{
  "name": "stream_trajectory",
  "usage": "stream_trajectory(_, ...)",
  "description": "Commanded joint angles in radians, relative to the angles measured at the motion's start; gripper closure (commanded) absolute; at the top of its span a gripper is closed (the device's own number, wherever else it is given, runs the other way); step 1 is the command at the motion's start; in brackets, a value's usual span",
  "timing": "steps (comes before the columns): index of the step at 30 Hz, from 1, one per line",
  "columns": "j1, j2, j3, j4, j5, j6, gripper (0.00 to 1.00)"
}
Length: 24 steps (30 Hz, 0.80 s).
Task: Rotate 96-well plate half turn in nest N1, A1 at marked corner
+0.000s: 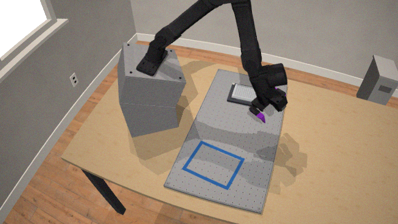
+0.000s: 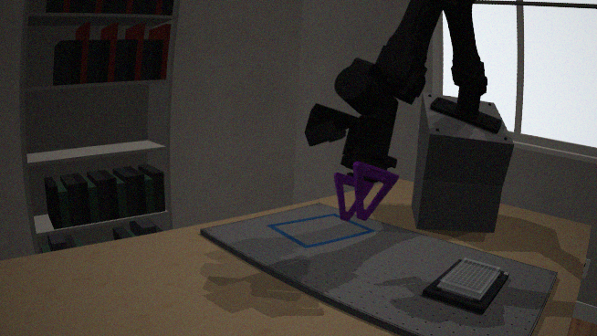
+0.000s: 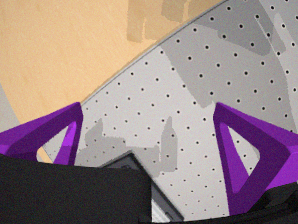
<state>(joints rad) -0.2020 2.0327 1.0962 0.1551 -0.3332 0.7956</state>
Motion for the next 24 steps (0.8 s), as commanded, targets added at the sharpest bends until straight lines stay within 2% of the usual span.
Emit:
stream_trajectory(1,0.031,-0.013,-0.011,-0.021,0.032,-0.009,0.00)
stream_trajectory(3,0.057,-0.017,-0.026,-0.004,0.049,0.010,0.00)
stream_trajectory(7,0.100,-0.018,0.017,-0.114,0.063,-0.077,0.00)
stream_trajectory(9,0.125,-0.024,0.000,-0.098,0.079,-0.057,0.00)
stream_trajectory(11,0.147,-0.024,0.022,-0.154,0.087,-0.104,0.00)
stream_trajectory(13,0.147,-0.024,0.022,-0.154,0.087,-0.104,0.00)
stream_trajectory(15,0.170,-0.023,0.042,-0.204,0.097,-0.143,0.00)
stream_trajectory(19,0.220,-0.038,0.008,-0.175,0.127,-0.102,0.00)
stream_trajectory(23,0.267,-0.036,0.049,-0.278,0.146,-0.188,0.00)
stream_trajectory(24,0.279,-0.040,0.040,-0.271,0.153,-0.177,0.00)
